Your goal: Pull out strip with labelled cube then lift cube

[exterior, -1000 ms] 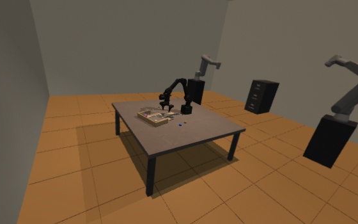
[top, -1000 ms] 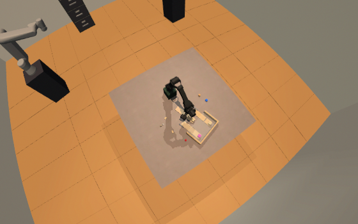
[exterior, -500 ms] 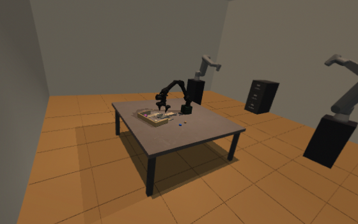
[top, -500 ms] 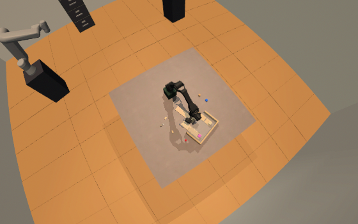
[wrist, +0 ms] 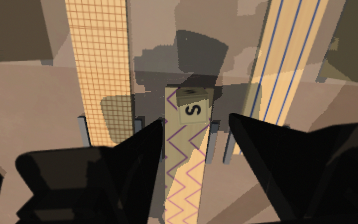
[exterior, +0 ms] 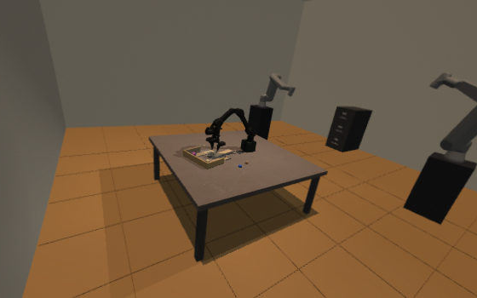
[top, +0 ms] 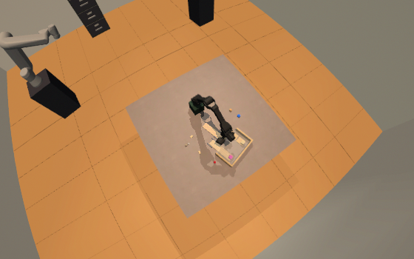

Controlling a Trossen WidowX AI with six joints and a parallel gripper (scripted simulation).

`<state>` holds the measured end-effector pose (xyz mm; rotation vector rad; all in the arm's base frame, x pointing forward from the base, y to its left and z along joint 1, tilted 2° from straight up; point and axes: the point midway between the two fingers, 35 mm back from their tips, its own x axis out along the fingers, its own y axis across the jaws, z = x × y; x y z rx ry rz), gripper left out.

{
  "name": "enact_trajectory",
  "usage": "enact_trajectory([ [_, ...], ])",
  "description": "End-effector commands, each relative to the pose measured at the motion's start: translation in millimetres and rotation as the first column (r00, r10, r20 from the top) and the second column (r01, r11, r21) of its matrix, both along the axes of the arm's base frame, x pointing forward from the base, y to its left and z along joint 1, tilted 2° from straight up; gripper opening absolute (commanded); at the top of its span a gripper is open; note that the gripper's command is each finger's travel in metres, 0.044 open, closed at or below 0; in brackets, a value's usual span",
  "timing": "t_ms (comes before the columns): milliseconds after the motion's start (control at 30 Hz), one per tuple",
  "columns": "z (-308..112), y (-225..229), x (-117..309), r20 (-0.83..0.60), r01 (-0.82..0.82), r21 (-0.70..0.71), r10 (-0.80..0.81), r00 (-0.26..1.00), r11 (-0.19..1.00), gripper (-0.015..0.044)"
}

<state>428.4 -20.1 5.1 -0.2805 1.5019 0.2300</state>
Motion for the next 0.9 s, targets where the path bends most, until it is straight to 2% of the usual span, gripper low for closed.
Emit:
enact_trajectory([
  [0,-10.6,-0.5,-0.6,-0.01,0.005,-0.003,-0.005,1.0,1.0,0.025],
  [867,-48.9,-2.4,0.3,-0.01,0.005,-0.003,-0.005,1.0,1.0,0.025],
])
